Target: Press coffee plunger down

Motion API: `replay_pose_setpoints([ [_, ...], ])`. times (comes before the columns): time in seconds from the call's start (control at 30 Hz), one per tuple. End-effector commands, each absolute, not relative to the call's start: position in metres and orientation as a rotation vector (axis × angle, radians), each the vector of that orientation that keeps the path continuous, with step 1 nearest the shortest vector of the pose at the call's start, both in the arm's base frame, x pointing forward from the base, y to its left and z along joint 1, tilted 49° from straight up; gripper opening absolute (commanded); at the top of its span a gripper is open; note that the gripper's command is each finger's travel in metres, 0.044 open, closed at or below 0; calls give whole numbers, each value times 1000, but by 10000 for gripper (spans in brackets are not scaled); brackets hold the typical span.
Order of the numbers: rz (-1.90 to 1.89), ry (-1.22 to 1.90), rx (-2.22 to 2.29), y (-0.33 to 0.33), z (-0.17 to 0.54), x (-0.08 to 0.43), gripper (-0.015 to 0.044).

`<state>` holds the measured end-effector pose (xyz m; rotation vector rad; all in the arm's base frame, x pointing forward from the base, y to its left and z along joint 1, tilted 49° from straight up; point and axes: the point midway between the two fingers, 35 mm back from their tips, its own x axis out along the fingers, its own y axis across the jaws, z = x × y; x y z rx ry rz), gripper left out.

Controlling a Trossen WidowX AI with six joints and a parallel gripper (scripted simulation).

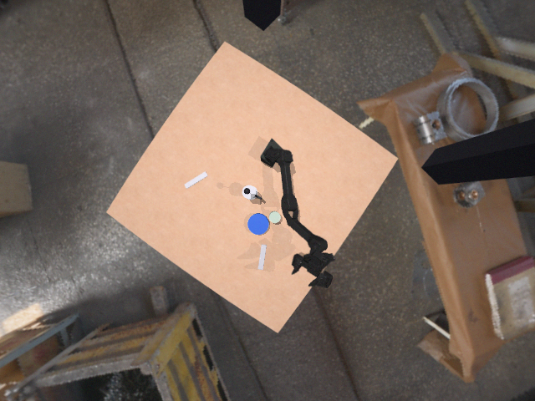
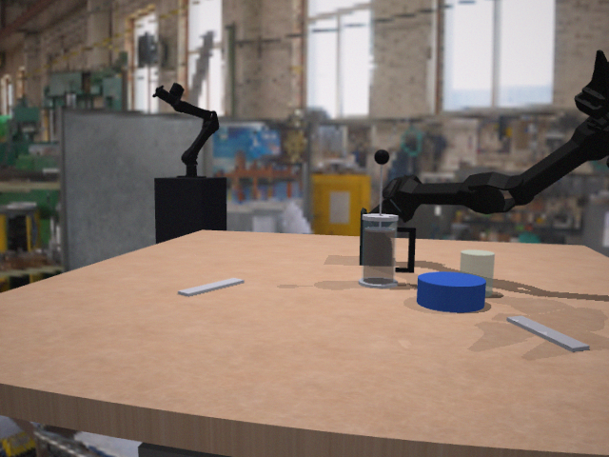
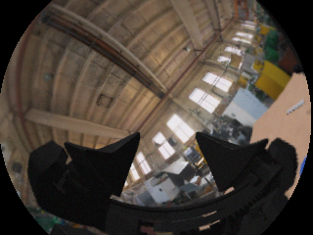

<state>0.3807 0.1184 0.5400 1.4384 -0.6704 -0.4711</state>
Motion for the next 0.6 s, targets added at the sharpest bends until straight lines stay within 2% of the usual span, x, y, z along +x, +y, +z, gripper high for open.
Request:
replay_pose_setpoints([
  [0.0, -461, -674, 1447, 118, 542, 379, 426],
  [0.03, -451, -678, 1457, 117, 544, 378, 440],
  [0.3, -295, -760, 1657, 102, 580, 346, 440],
  [0.57, -16, -832, 1966, 80, 632, 274, 440],
])
